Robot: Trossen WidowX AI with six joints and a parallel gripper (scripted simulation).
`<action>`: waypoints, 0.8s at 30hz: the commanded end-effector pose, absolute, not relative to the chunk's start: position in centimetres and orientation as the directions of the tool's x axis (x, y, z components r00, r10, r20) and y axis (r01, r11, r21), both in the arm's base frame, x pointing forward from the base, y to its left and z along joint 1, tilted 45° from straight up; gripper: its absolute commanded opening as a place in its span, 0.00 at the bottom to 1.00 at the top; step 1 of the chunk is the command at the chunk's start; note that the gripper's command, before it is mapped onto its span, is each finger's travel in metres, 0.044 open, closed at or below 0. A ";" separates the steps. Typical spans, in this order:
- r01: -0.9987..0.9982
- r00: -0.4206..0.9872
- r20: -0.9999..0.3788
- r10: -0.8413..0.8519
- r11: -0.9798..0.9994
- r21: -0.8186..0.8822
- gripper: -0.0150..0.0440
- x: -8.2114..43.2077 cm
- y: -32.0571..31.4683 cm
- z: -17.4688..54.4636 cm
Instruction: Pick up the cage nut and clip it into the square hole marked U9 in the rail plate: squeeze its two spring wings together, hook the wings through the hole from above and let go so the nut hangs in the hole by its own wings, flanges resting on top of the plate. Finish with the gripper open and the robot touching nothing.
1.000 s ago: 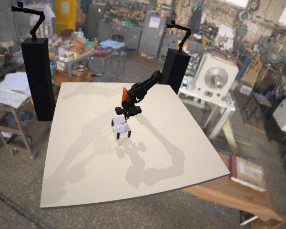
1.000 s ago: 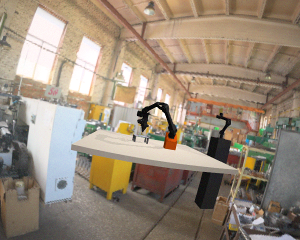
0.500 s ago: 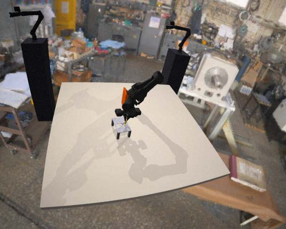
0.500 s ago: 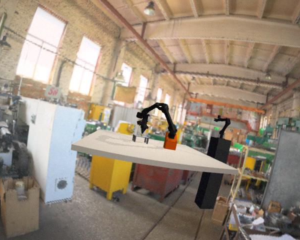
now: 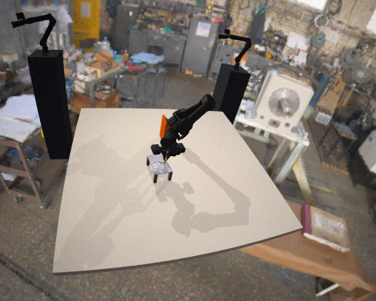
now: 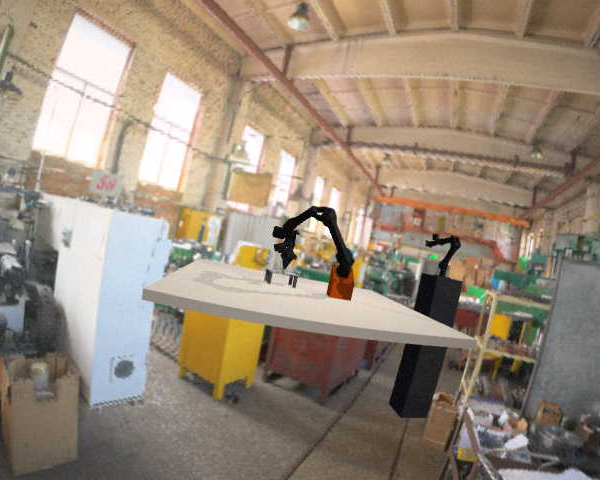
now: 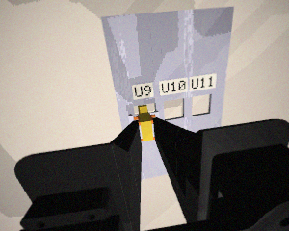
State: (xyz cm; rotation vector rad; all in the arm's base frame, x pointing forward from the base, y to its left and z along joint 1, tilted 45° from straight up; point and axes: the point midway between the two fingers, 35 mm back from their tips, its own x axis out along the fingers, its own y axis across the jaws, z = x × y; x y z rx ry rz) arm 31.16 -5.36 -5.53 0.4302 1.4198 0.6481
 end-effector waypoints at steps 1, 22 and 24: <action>-0.151 0.026 -0.762 0.647 0.756 0.637 0.30 31.2 -5.2 -5.6; -0.151 0.024 -0.754 0.657 0.748 0.646 0.30 31.2 -5.2 -5.6; -0.151 0.024 -0.753 0.658 0.747 0.647 0.30 31.2 -5.2 -5.6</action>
